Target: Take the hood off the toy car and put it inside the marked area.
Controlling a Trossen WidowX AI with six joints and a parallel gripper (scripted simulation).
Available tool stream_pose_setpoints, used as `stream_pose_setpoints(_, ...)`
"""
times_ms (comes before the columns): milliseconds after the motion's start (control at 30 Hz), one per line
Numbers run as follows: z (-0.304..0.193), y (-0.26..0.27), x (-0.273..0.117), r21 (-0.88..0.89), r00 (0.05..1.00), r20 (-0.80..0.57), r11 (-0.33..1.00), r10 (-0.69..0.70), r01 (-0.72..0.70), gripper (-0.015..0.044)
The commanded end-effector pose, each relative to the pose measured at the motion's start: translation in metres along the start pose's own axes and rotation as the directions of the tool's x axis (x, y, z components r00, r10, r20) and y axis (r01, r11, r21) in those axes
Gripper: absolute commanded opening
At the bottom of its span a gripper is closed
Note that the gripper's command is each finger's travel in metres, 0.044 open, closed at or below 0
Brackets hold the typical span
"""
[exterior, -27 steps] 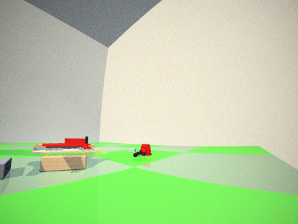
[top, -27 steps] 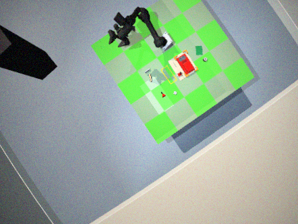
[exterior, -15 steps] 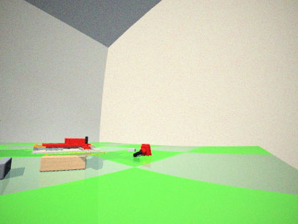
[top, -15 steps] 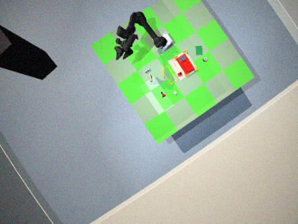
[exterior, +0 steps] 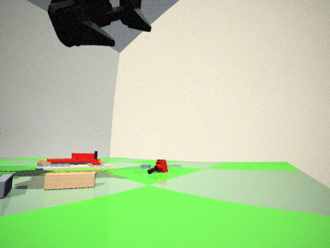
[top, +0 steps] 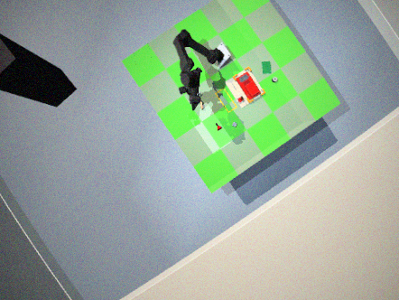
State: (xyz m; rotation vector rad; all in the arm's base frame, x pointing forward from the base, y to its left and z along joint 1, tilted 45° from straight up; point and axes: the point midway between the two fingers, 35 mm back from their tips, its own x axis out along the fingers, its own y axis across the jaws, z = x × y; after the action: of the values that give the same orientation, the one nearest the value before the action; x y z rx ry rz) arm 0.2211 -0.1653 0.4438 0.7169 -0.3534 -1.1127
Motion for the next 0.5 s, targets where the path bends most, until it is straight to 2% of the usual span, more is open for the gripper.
stream_pose_setpoints(0,-0.049,0.012,0.013,-0.125,0.994,-0.111,0.992,-0.012,-0.002,0.0440)
stream_pose_setpoints(200,-0.116,0.023,0.017,-0.249,0.961,-0.276,0.967,-0.013,-0.058,0.0440)
stream_pose_setpoints(467,-0.193,0.022,0.016,-0.455,0.909,-0.401,0.886,-0.112,-0.092,0.0440)
